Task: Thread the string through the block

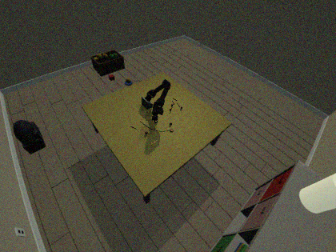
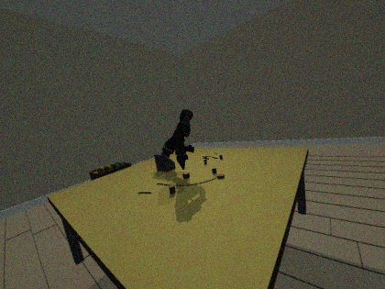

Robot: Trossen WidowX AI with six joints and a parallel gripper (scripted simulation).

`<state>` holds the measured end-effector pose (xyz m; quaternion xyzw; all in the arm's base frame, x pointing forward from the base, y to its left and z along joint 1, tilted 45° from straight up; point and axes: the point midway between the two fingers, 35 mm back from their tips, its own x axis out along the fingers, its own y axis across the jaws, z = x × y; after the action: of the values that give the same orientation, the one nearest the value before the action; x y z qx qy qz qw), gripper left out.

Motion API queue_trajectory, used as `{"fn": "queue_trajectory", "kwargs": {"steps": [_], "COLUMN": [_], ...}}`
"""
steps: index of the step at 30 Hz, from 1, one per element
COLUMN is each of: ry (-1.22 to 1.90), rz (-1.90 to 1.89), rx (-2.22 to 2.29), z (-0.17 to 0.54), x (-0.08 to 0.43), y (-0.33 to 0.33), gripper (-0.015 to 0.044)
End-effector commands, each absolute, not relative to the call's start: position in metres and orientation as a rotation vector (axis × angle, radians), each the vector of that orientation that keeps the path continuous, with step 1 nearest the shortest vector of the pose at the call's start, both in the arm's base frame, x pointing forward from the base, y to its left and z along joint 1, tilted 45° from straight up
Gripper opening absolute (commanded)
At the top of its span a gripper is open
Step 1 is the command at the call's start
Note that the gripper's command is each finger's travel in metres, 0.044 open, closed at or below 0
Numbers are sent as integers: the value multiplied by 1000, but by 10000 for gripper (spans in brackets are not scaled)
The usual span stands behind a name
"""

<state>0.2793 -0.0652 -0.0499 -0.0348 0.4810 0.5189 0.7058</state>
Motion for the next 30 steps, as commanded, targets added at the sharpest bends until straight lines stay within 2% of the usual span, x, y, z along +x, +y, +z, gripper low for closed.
{"fn": "queue_trajectory", "kwargs": {"steps": [1, 7, 18, 30], "ry": [1349, 1587, 1740, 1717], "rz": [818, 367, -259, -942], "rx": [343, 829, 1374, 1857], "z": [-61, -74, -92, -107], "x": [277, 274, 265, 258], "y": [-82, -98, -117, -132], "gripper": [289, 440, 440, 440]}}
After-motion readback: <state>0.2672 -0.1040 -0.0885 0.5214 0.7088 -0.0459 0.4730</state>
